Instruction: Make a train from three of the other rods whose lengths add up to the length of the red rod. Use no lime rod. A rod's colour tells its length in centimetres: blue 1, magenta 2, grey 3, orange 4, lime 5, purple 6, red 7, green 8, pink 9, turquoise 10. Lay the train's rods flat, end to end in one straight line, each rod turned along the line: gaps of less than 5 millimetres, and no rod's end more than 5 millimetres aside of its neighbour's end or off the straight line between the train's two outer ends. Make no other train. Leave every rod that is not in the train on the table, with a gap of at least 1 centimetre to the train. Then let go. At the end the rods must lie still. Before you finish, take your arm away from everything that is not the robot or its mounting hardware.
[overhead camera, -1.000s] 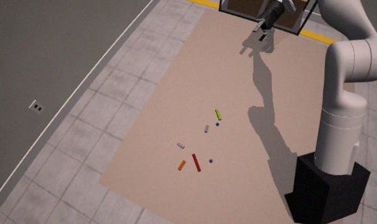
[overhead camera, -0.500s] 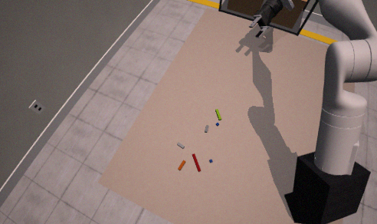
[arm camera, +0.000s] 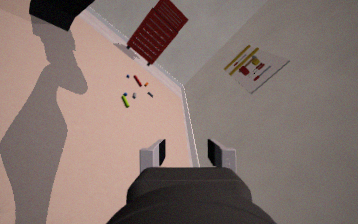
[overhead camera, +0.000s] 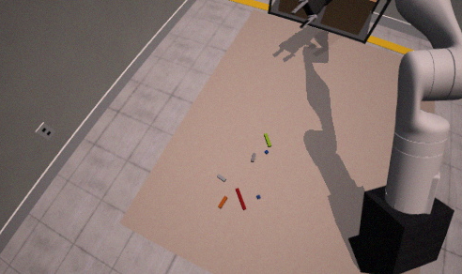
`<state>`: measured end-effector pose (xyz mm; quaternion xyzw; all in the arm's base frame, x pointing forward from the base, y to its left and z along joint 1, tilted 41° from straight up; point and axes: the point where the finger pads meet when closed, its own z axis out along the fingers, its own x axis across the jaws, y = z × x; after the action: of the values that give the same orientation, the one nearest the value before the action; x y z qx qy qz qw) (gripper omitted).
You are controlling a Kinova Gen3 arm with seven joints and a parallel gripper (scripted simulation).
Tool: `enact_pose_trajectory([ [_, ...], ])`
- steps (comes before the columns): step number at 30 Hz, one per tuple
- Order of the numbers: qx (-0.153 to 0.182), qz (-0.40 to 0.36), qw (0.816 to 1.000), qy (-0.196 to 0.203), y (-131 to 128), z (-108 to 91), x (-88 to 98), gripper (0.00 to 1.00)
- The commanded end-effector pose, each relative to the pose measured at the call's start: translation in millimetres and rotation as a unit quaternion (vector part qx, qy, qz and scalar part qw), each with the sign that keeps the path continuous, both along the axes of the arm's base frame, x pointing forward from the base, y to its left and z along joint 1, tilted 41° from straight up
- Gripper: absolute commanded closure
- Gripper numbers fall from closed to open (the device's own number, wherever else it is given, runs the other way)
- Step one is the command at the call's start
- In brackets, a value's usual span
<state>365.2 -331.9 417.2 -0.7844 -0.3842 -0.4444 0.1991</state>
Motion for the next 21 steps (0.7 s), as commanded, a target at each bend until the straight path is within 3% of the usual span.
enact_pose_trajectory([
  [1, -0.001, -0.009, 1.000, -0.008, 17, 27.1, 5.2, 0.00],
  [7, 0.032, -0.036, 0.999, -0.019, 59, 80.9, 24.1, 0.00],
  [10, 0.033, -0.037, 0.999, -0.019, 60, 82.5, 24.6, 0.00],
  [11, 0.039, -0.041, 0.998, -0.020, 69, 92.3, 27.7, 0.00],
  [20, 0.039, -0.041, 0.998, -0.020, 69, 92.3, 27.7, 0.00],
  [21, 0.046, -0.046, 0.998, -0.021, 79, 102.3, 30.9, 0.00],
])
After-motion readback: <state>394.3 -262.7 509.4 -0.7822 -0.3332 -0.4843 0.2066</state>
